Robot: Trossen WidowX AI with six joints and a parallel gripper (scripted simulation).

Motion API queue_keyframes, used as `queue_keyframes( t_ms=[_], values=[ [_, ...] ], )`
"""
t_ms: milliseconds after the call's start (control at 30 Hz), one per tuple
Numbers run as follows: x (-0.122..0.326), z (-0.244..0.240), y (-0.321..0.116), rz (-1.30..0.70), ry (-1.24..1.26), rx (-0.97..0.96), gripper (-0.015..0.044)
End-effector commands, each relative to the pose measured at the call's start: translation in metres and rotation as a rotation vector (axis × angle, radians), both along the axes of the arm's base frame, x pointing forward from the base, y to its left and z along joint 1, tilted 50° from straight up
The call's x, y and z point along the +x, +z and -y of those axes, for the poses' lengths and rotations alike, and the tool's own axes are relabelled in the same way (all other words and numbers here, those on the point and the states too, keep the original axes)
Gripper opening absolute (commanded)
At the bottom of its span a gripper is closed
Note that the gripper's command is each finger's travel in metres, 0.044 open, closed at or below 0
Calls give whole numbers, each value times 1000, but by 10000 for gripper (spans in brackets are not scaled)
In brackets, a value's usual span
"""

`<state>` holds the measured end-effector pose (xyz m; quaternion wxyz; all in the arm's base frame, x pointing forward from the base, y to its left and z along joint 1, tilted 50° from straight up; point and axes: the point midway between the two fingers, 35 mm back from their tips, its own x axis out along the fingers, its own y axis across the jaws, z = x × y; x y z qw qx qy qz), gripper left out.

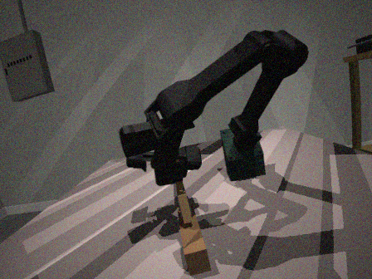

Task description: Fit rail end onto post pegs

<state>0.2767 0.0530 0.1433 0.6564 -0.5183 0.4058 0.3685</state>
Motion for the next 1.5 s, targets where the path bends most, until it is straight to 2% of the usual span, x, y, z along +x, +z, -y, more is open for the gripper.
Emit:
queue_keyframes(
  t_ms=[0, 167, 367, 667, 1467],
  values=[
    [6, 24, -27, -115, 11, 21, 440],
    [10, 49, -65, -253, 101, 99, 440],
    [7, 82, -119, -348, 262, 325, 440],
    [-10, 125, -184, -173, 371, 702, 440],
    [-7, 111, -199, -166, 371, 707, 440]
  ],
)
